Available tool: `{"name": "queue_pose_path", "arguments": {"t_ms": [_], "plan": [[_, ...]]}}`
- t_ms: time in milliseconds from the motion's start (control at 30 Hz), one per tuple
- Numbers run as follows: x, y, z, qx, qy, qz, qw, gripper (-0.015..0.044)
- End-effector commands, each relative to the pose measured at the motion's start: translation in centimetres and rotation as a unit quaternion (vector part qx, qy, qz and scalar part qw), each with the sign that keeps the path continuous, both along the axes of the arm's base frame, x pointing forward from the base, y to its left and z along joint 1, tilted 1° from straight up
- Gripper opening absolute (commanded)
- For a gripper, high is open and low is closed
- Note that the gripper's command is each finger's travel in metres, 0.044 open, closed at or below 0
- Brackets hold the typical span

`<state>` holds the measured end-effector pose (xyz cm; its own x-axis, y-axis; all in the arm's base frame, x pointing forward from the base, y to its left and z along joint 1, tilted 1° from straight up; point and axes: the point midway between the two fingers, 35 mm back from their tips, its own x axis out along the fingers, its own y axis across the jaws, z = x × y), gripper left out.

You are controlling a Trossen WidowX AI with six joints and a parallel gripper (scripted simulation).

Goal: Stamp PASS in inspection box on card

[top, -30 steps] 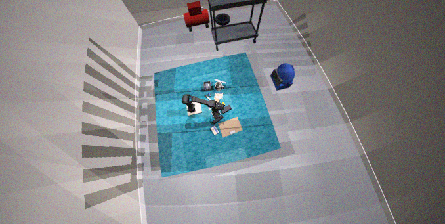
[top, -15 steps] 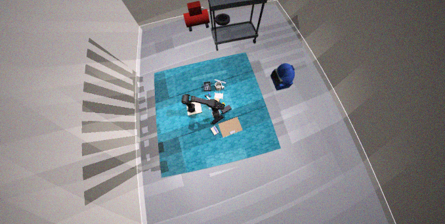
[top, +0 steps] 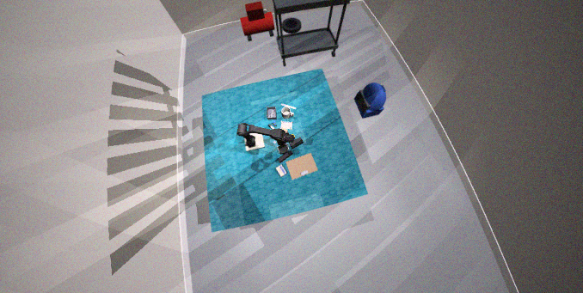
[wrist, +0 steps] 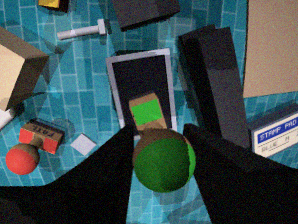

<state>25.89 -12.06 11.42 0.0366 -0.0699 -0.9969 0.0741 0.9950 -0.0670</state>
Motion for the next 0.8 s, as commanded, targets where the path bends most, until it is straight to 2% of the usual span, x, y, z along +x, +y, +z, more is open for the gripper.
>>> {"name": "queue_pose_path", "arguments": {"t_ms": [0, 233, 767], "plan": [[0.0, -0.1, 0.9, -0.005, -0.006, -0.001, 1.000, 0.0000], [1.5, 1.1, 1.1, -0.003, -0.006, -0.029, 1.000, 0.0000], [7.1, 8.5, 1.3, 0.004, -0.007, -0.158, 0.987, 0.0000]]}}
